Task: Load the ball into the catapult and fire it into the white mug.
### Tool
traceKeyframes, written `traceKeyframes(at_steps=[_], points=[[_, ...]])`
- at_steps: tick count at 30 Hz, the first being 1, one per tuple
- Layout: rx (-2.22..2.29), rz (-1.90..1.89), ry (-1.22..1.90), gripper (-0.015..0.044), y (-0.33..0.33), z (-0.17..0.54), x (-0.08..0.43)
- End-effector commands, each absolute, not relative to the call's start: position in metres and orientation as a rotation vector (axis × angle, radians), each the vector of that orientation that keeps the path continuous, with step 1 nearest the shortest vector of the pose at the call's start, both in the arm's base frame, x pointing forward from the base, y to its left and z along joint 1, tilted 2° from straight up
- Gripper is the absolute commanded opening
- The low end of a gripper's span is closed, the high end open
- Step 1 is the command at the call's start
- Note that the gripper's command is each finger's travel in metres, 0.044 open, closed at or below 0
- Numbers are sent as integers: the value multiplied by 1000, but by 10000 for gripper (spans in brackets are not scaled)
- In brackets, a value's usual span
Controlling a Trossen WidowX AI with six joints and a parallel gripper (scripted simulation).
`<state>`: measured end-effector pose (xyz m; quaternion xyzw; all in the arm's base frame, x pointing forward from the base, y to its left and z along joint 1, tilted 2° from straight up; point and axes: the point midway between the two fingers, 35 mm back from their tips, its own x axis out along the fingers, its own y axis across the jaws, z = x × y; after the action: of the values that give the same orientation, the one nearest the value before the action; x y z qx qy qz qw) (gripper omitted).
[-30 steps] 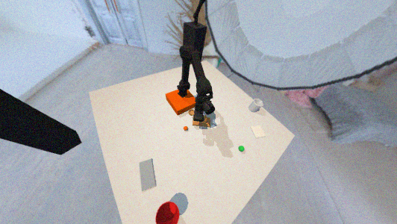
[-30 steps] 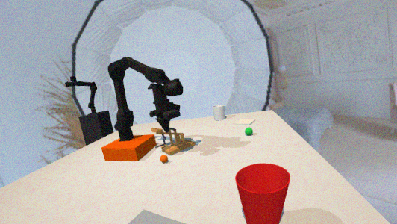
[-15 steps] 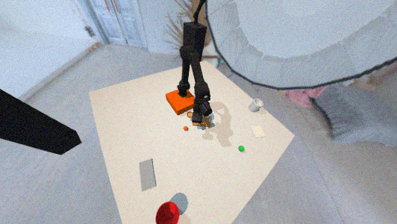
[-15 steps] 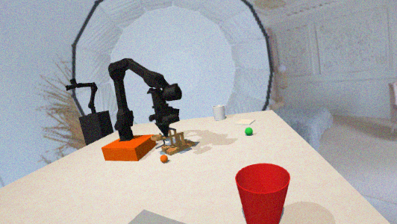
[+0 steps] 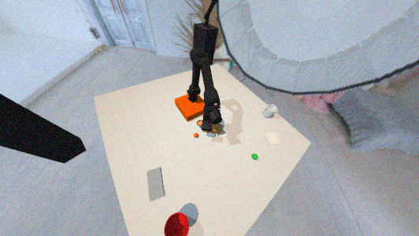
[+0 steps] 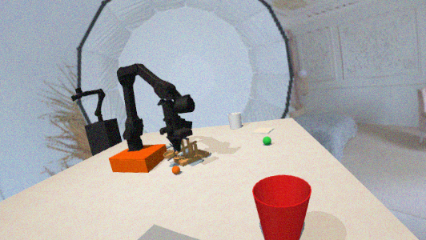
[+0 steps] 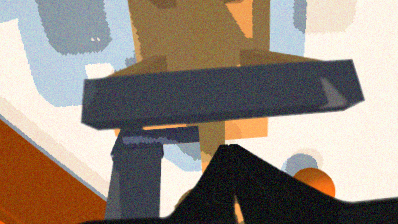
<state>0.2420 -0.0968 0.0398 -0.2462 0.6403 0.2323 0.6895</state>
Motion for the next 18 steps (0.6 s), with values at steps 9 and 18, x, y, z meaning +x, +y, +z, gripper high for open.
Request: traceKeyframes(at_steps=[9,18], points=[[-551,519,1432,0,-97,34,242],[-550,525,1452,131,-114,70,211]])
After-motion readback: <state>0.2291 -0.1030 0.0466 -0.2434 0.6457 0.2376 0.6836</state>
